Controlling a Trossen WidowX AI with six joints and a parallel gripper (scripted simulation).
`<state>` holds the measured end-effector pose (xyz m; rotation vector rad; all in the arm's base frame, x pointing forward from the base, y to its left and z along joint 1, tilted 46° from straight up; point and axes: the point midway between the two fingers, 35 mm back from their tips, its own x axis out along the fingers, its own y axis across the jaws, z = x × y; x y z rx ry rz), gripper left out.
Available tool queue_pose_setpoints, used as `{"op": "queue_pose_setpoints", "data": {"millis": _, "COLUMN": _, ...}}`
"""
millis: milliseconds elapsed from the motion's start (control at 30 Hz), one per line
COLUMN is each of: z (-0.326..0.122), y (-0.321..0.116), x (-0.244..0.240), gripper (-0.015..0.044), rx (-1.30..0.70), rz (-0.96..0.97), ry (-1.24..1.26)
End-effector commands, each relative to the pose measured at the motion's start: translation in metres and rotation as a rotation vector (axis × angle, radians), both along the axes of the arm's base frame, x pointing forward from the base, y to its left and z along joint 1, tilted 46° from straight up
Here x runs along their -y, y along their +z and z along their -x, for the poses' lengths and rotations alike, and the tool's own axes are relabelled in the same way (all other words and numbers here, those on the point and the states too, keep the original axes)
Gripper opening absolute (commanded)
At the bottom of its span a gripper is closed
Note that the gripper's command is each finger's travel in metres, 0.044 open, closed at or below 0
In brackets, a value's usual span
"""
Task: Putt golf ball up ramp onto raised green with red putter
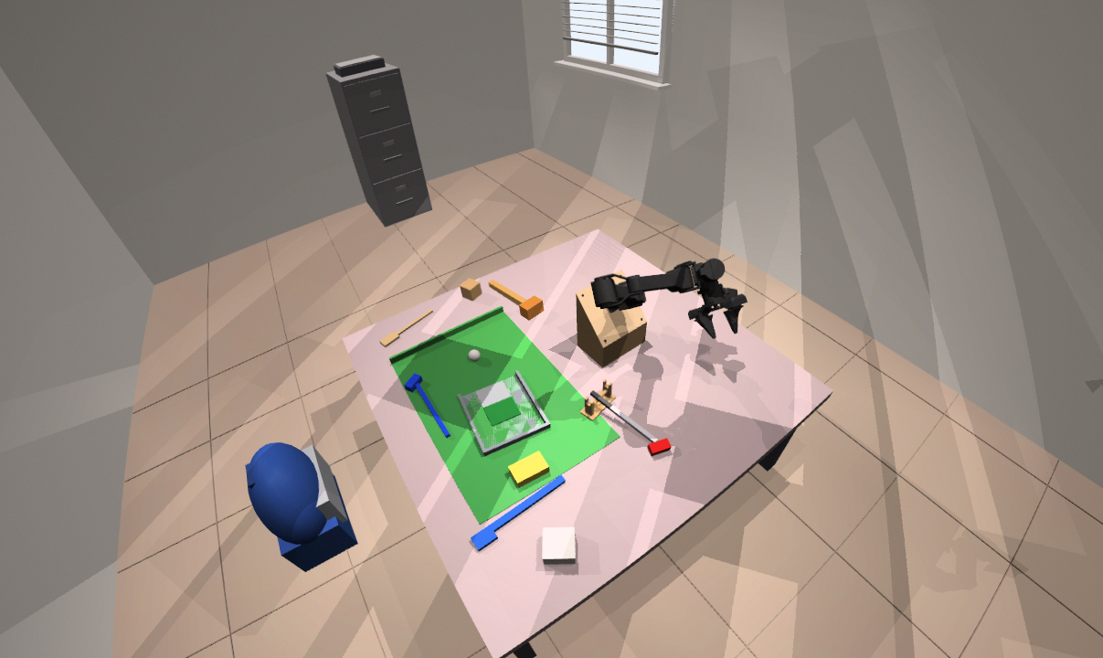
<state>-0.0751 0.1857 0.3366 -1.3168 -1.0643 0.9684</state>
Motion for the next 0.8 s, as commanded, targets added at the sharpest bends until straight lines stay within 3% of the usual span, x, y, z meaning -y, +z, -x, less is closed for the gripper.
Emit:
{"op": "queue_pose_setpoints", "data": {"millis": 0, "z": 0.000, "y": 0.000, "x": 0.000, "gripper": 0.0426, "rx": -0.002, "rz": -0.002, "ry": 0.000}}
{"op": "queue_pose_setpoints", "data": {"millis": 300, "z": 0.002, "y": 0.005, "x": -0.041, "gripper": 0.0440, "rx": 0.018, "rz": -0.098, "ry": 0.009}}
{"op": "queue_pose_setpoints", "data": {"millis": 767, "z": -0.049, "y": -0.029, "x": -0.114, "gripper": 0.0440, "rx": 0.048, "rz": -0.033, "ry": -0.056}}
